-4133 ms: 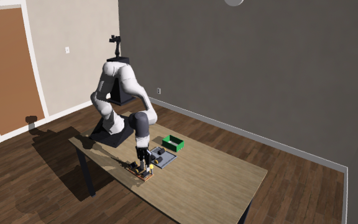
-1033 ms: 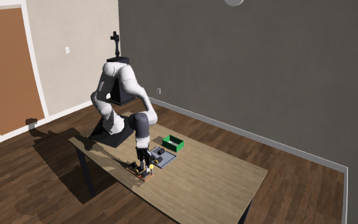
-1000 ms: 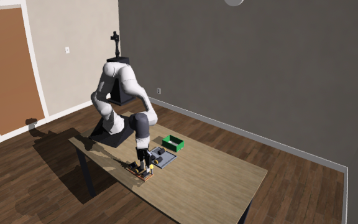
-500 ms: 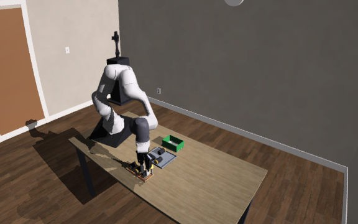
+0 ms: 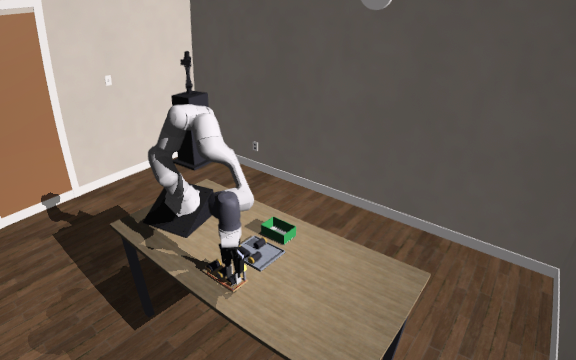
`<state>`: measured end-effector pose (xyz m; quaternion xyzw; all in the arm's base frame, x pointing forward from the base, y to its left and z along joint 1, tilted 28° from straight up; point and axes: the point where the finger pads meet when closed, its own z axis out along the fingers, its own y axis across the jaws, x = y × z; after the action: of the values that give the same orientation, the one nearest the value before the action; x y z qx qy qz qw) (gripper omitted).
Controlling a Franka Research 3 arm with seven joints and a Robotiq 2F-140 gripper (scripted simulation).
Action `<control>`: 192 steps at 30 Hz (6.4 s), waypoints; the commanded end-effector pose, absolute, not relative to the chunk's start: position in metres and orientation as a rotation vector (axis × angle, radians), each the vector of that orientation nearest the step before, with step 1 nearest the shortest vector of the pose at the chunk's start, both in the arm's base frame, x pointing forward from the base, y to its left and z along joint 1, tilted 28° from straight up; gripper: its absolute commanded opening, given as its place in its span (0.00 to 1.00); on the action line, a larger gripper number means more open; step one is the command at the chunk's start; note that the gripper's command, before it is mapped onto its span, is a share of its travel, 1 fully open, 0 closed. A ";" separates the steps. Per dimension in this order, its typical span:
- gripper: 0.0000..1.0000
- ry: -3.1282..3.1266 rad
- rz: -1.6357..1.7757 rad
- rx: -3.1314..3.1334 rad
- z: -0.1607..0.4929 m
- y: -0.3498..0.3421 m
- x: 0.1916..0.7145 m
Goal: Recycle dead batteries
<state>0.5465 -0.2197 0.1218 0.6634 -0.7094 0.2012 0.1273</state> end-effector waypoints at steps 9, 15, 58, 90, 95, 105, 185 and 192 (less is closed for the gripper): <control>0.16 -2.059 0.593 1.939 0.123 -0.220 0.549; 0.16 -2.059 0.593 1.939 0.123 -0.220 0.549; 0.16 -2.059 0.593 1.939 0.171 -0.195 0.544; 0.16 -2.071 0.596 1.928 0.219 -0.171 0.539; 0.16 -2.071 0.596 1.928 0.216 -0.166 0.539; 0.16 -2.071 0.596 1.928 0.183 -0.101 0.544; 0.16 -2.105 0.603 1.899 0.034 0.038 0.561; 0.16 -2.105 0.603 1.899 0.034 0.038 0.561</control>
<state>0.5591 0.0363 0.0336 0.6477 -0.7231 0.2059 0.1238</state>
